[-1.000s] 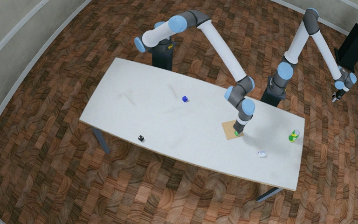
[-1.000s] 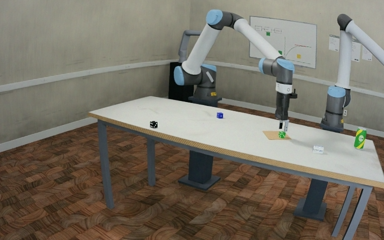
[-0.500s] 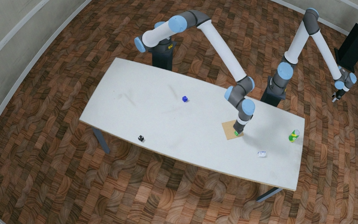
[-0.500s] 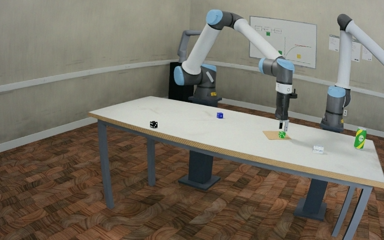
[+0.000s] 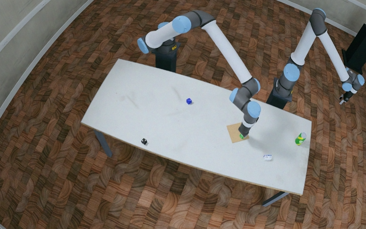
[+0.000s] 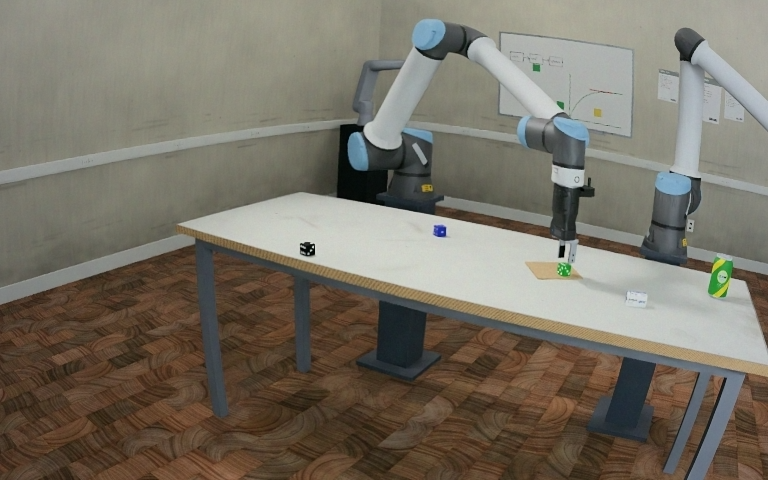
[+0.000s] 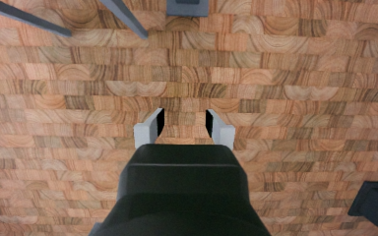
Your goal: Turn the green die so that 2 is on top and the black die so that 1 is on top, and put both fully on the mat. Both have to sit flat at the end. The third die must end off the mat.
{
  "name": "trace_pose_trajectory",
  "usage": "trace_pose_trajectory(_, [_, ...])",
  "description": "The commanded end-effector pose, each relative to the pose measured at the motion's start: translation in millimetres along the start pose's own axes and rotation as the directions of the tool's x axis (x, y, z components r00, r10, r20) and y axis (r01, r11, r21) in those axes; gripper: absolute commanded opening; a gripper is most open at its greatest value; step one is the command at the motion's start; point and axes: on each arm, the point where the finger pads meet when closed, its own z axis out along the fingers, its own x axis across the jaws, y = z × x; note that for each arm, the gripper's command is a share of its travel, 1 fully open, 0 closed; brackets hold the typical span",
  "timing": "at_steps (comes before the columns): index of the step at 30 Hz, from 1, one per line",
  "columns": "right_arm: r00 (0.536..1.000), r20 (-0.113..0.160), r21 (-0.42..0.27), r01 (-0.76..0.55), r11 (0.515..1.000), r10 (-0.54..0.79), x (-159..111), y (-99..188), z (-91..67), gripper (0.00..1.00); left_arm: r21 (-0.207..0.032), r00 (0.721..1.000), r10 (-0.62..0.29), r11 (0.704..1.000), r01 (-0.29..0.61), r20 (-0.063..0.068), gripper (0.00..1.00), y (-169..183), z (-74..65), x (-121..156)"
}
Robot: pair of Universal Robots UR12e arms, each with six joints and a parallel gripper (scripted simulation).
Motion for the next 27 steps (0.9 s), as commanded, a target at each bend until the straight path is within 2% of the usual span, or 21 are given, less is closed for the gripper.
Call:
trace_pose_trajectory(1, [1.0,0.001,-0.001,-0.002,1.0,0.002,-1.1,2.0,1.9,0.87,0.002,1.0,-0.002,1.0,0.002,-0.001,1.0,-0.7,1.9,2.1])
trace_pose_trajectory(27, [1.0,0.001,-0.001,-0.002,1.0,0.002,-2.3,4.0,1.9,0.87,0.002,1.0,-0.002,1.0,0.002,-0.001,1.0,-0.7,1.9,2.1])
